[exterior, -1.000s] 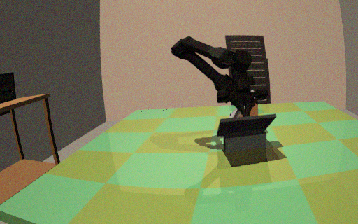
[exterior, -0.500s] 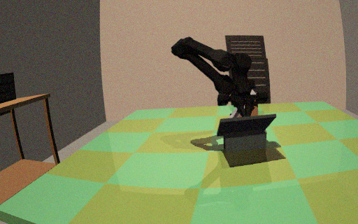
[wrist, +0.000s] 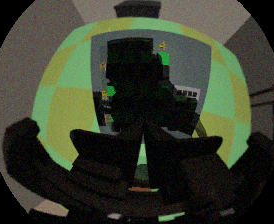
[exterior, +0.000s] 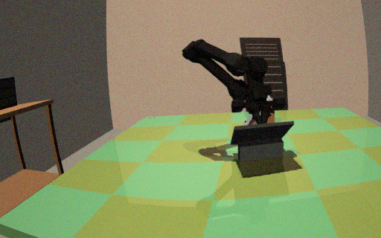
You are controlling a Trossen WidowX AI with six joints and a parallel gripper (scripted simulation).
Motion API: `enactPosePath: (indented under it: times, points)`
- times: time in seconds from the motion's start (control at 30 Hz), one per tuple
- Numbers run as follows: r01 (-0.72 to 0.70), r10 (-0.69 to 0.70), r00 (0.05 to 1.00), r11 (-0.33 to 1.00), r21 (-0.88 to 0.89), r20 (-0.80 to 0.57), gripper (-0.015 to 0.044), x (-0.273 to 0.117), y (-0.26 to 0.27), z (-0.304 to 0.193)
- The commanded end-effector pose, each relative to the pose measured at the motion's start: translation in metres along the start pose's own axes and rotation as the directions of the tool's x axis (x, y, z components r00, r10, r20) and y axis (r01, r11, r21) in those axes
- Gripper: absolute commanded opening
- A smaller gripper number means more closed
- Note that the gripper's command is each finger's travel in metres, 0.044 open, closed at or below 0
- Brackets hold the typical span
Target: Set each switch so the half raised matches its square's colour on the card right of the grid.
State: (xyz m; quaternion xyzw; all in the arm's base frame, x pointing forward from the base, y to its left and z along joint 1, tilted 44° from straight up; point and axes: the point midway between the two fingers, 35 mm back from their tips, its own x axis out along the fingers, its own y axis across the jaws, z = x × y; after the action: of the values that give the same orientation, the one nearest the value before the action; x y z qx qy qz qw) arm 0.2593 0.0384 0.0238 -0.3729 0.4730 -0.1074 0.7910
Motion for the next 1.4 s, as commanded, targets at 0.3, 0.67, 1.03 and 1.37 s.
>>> enactPosePath:
  times: [0.3,0.67,1.03,1.37]
  points:
    - [-0.003,0.003,1.000,1.000,-0.005,0.000,0.0000,0.0010,0.0007,-0.0007]
    - [-0.003,0.003,1.000,1.000,-0.005,0.000,0.0000,0.0025,0.0007,-0.0006]
    - [-0.003,0.003,1.000,1.000,-0.005,0.000,0.0000,0.0040,0.0007,-0.0006]
    - [-0.003,0.003,1.000,1.000,-0.005,0.000,0.0000,0.0053,0.0007,-0.0006]
